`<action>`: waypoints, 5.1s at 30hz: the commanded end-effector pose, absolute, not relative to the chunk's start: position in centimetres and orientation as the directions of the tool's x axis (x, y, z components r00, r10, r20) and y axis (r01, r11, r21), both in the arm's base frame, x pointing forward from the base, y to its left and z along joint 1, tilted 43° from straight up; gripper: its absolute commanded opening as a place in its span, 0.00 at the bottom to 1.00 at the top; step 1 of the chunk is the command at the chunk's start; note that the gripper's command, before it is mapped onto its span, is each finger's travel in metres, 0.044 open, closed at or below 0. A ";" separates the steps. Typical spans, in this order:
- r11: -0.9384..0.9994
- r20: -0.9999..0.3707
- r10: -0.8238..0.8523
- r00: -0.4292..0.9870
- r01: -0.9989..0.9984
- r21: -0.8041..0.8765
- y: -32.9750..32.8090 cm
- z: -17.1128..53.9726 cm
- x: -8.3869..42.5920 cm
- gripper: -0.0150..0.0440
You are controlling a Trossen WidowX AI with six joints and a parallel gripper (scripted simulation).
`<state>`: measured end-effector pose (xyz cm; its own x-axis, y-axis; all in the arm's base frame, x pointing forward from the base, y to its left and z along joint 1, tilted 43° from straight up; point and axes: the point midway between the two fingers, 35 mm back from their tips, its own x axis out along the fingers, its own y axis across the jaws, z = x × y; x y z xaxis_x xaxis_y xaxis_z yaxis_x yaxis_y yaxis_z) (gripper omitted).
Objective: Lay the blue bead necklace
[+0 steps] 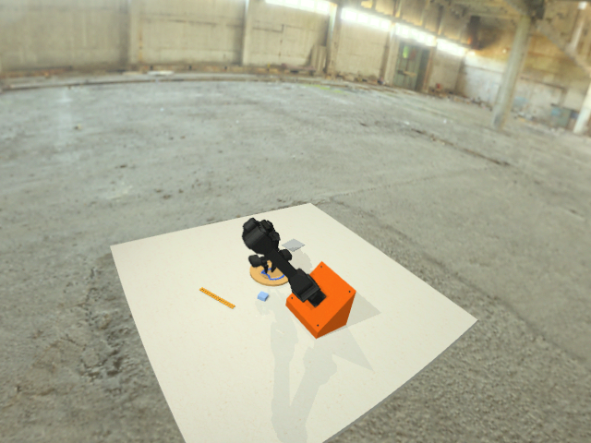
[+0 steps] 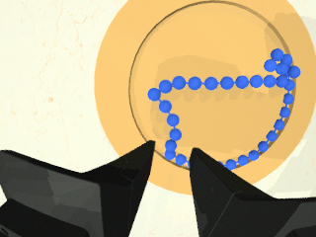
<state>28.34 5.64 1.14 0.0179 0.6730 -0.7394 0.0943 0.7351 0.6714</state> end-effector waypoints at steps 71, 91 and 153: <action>0.730 -0.734 0.679 -0.004 0.109 0.675 7.8 0.3 27.4 0.25; 0.733 -0.738 0.675 0.006 0.107 0.672 7.6 0.2 27.6 0.70; 0.697 -0.735 0.678 0.001 0.314 0.644 7.3 0.7 28.7 0.46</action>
<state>29.09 6.76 1.32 0.0158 0.6741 -0.7384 0.3029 0.7006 0.6461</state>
